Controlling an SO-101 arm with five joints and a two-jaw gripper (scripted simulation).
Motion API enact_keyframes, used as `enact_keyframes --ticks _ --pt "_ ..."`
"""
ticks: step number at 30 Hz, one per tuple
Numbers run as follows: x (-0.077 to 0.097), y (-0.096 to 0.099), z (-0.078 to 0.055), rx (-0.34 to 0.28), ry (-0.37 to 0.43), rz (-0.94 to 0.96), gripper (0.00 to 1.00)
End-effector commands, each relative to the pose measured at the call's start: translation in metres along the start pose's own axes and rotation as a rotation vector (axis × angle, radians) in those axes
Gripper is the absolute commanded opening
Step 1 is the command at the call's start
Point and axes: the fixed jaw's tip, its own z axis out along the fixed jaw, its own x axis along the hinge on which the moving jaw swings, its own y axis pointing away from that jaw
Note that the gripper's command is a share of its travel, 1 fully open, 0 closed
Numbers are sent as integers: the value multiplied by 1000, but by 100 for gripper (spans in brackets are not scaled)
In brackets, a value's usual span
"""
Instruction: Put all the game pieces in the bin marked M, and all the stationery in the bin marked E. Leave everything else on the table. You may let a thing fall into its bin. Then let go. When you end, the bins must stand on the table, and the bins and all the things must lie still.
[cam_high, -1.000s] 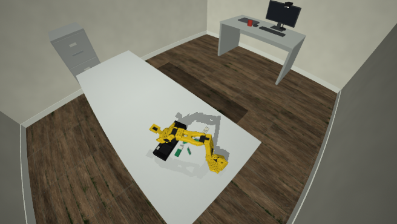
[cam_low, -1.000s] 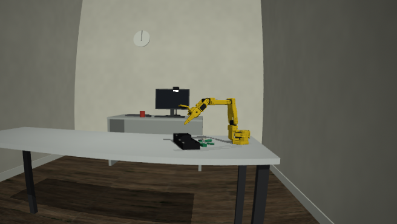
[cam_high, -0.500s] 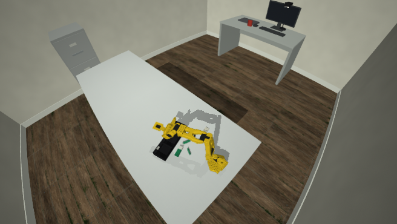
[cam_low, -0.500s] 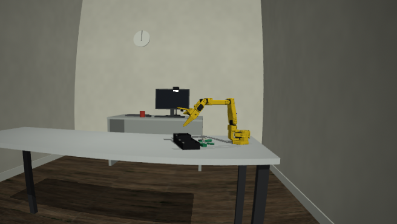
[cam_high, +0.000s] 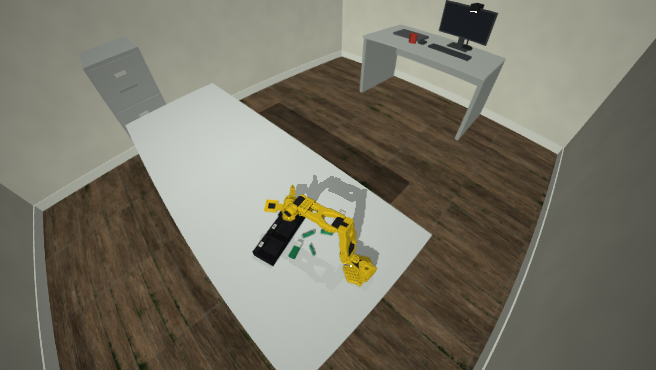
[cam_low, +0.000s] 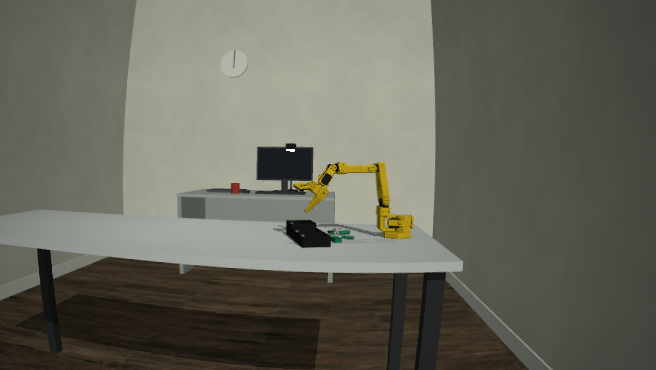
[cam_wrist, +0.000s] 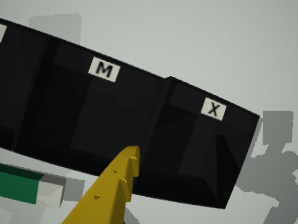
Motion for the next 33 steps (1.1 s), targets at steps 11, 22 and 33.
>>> enact_keyframes --ticks 11,22,33 --pt "48 -41 -17 24 128 -305 64" --pt "97 -60 -26 -68 257 -543 53" --pt "140 -69 -39 -195 325 -742 44"
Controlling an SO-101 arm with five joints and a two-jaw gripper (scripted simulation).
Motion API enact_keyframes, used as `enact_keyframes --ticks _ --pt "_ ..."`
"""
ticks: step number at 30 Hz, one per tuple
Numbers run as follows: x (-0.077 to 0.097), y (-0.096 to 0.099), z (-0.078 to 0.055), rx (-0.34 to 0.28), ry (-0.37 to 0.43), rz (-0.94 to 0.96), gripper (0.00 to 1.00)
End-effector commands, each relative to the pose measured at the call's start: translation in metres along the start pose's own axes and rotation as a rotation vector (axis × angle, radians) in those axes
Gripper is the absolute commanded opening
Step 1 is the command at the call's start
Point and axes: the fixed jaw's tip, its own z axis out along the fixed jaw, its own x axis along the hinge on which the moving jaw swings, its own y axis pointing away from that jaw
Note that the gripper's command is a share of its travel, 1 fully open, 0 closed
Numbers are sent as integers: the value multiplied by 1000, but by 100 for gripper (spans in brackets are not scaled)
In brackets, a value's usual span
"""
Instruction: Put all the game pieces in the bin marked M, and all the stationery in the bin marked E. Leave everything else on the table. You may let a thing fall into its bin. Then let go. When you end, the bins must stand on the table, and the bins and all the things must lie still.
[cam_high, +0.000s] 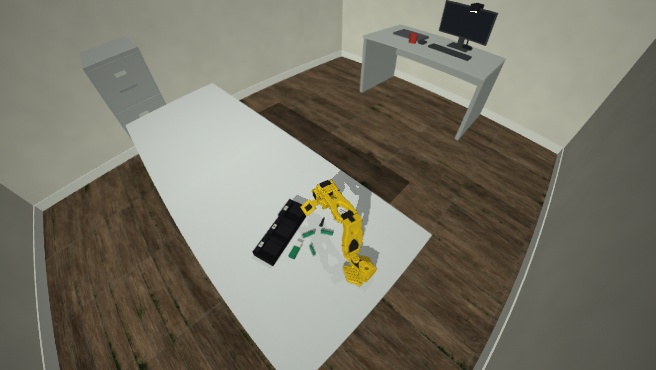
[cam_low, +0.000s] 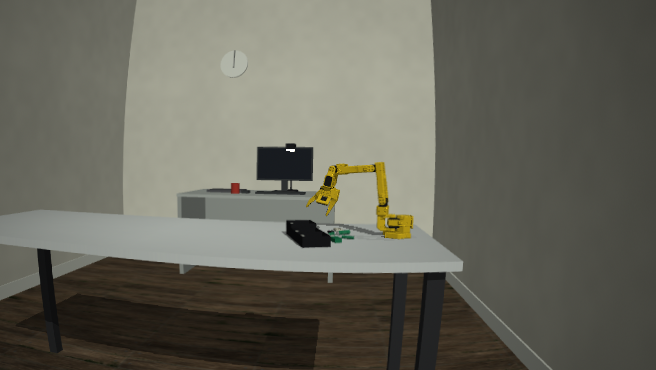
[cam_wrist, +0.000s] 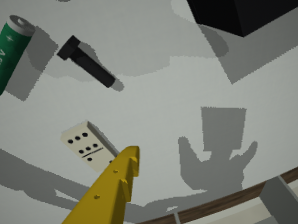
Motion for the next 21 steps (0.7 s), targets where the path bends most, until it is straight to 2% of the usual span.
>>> enact_keyframes --ticks 1,5,21 --pt "15 2 -12 21 17 -82 43" --pt "27 11 -12 -18 19 -152 40" --pt "52 33 -13 -112 -4 -320 32"
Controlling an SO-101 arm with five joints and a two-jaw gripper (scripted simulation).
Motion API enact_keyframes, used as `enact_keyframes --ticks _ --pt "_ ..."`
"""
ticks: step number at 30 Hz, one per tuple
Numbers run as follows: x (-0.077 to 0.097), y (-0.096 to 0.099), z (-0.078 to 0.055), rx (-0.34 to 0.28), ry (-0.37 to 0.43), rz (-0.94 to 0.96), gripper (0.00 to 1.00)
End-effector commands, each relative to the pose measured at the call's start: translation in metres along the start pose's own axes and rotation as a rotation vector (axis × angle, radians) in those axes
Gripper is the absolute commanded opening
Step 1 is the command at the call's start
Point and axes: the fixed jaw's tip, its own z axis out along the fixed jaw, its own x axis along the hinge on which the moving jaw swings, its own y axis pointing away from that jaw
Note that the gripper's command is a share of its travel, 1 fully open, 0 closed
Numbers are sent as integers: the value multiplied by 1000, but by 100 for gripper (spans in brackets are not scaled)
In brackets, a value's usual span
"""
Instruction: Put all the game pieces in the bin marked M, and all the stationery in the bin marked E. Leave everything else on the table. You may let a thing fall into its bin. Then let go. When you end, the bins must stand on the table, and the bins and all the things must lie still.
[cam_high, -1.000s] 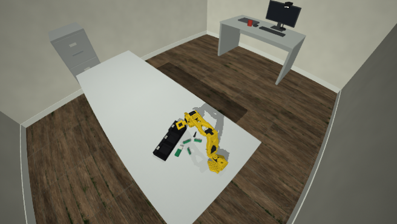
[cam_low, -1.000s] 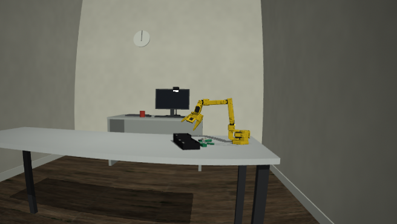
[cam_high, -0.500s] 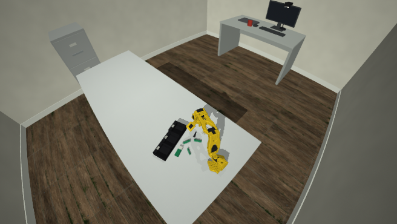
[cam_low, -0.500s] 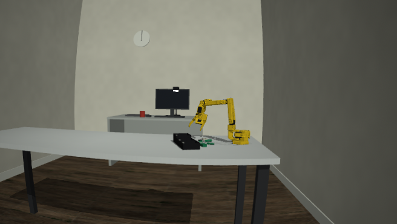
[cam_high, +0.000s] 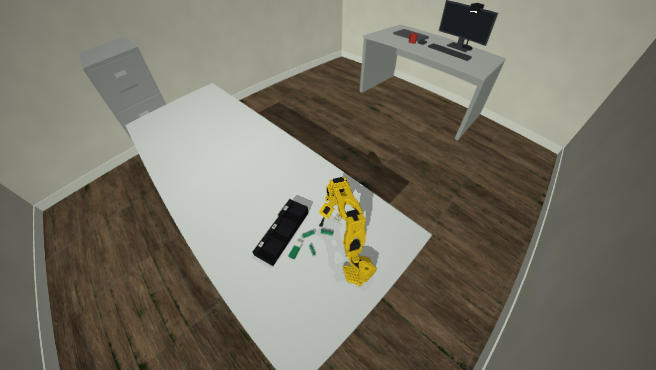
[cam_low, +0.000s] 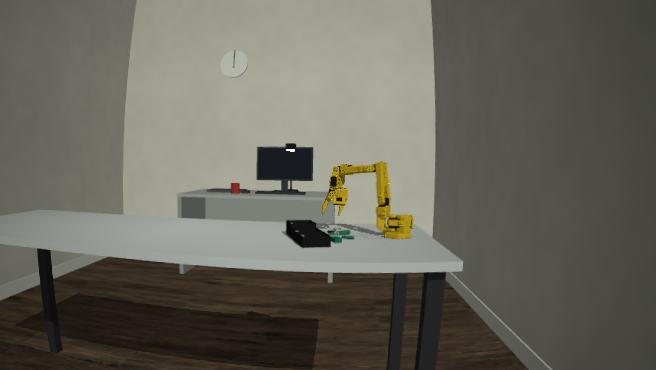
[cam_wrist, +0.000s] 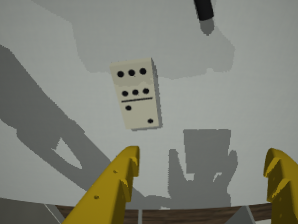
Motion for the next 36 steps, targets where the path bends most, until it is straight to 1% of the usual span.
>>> enact_keyframes --ticks 1,13,25,26,36 --pt "6 4 -11 29 23 -35 31" --pt "10 12 -10 7 10 -81 29" --pt "10 13 -10 3 8 -89 29" --pt "11 19 -8 -24 -15 -93 29" --pt "11 19 -8 -24 -15 -93 29"
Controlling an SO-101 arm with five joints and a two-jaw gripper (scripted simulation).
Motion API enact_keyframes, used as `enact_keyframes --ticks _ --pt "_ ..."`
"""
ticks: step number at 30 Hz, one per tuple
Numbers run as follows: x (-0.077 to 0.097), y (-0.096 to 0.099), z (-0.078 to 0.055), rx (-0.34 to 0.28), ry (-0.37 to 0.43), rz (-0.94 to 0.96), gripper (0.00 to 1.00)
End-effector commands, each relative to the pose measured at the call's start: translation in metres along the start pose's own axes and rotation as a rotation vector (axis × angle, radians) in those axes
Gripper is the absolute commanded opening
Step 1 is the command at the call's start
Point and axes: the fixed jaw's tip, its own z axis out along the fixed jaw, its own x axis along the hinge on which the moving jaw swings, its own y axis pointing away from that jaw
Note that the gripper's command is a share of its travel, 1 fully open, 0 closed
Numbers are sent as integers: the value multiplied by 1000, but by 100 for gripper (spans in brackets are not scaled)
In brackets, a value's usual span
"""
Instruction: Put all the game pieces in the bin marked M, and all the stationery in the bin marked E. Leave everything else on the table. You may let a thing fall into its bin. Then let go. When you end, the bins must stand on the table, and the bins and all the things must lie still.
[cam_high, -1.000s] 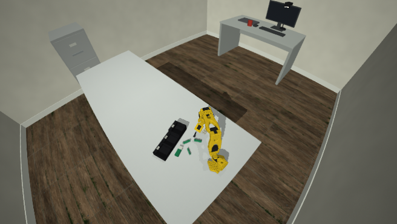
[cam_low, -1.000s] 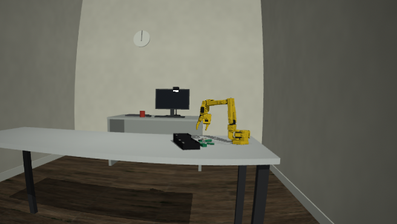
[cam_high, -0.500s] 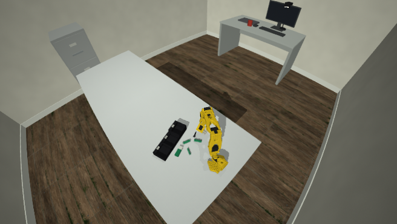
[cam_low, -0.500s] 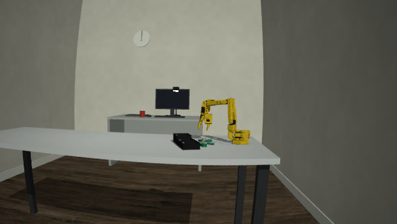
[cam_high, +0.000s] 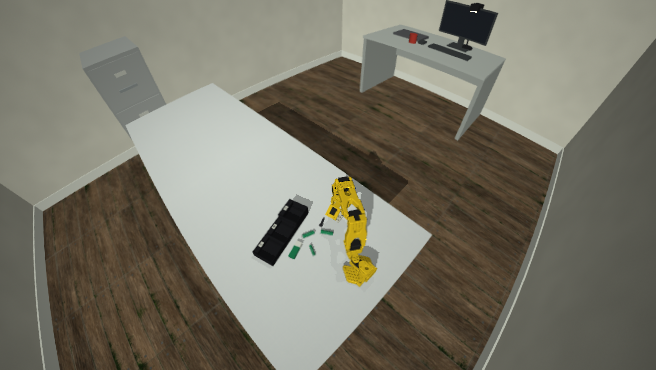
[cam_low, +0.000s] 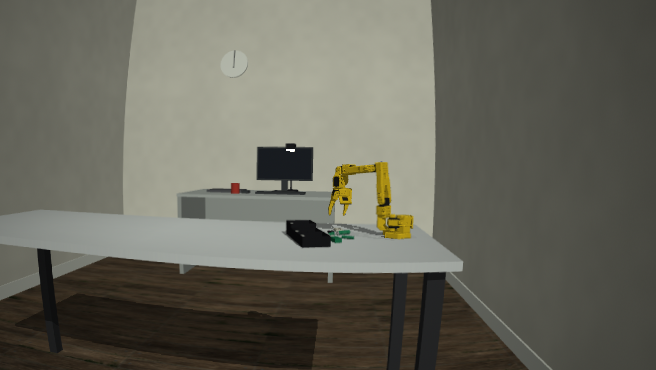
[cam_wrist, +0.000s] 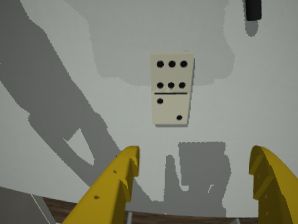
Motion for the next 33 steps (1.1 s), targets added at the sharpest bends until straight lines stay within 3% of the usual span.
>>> enact_keyframes --ticks 1,18,33 --pt "2 0 -8 26 25 -3 29" --pt "3 0 -4 26 25 -3 29" --pt "5 -2 23 26 25 -3 29"
